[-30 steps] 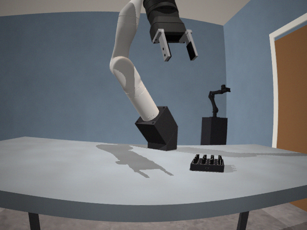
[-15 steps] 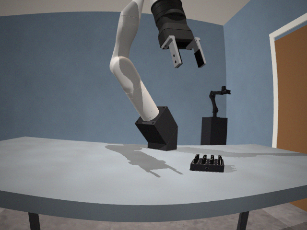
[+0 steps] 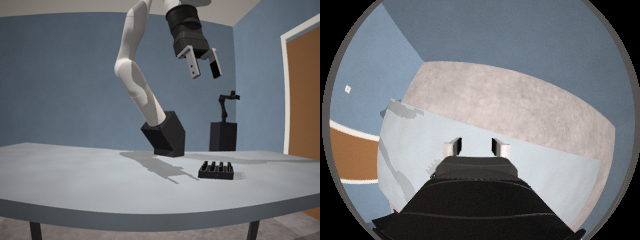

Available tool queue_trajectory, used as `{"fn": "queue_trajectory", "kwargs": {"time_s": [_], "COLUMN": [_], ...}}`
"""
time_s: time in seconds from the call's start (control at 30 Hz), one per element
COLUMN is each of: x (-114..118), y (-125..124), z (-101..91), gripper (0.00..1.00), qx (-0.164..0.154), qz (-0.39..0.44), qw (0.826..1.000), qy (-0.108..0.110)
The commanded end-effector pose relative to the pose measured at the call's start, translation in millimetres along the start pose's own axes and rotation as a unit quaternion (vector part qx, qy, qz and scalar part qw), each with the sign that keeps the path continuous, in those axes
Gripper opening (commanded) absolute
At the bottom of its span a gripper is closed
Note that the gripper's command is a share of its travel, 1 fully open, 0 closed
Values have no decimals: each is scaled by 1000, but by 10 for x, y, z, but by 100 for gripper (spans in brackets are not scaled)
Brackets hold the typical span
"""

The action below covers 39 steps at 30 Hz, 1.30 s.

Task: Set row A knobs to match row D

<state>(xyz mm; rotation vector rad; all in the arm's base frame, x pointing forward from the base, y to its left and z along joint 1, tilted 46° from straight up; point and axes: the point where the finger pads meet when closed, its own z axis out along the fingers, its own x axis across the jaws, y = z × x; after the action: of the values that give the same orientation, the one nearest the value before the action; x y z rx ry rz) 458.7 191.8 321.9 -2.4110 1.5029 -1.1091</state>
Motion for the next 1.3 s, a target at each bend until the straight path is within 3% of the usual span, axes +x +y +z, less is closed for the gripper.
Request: {"fn": "queue_trajectory", "kwargs": {"time_s": [0.0,0.2,0.27,0.53,0.83,1.27], "x": [-79,-139,-268,-268,-502,-606], "y": [29,57,124,124,270,347], "z": [43,78,158,158,316,393], "gripper": [100,100,100,100,100,100], "qx": [-2,-3,-7,-7,-15,-20], "qz": [-12,-21,-42,-42,-81,-99], "qw": [1000,1000,999,999,997,995], "qy": [0,0,-1,-1,-1,-1]}}
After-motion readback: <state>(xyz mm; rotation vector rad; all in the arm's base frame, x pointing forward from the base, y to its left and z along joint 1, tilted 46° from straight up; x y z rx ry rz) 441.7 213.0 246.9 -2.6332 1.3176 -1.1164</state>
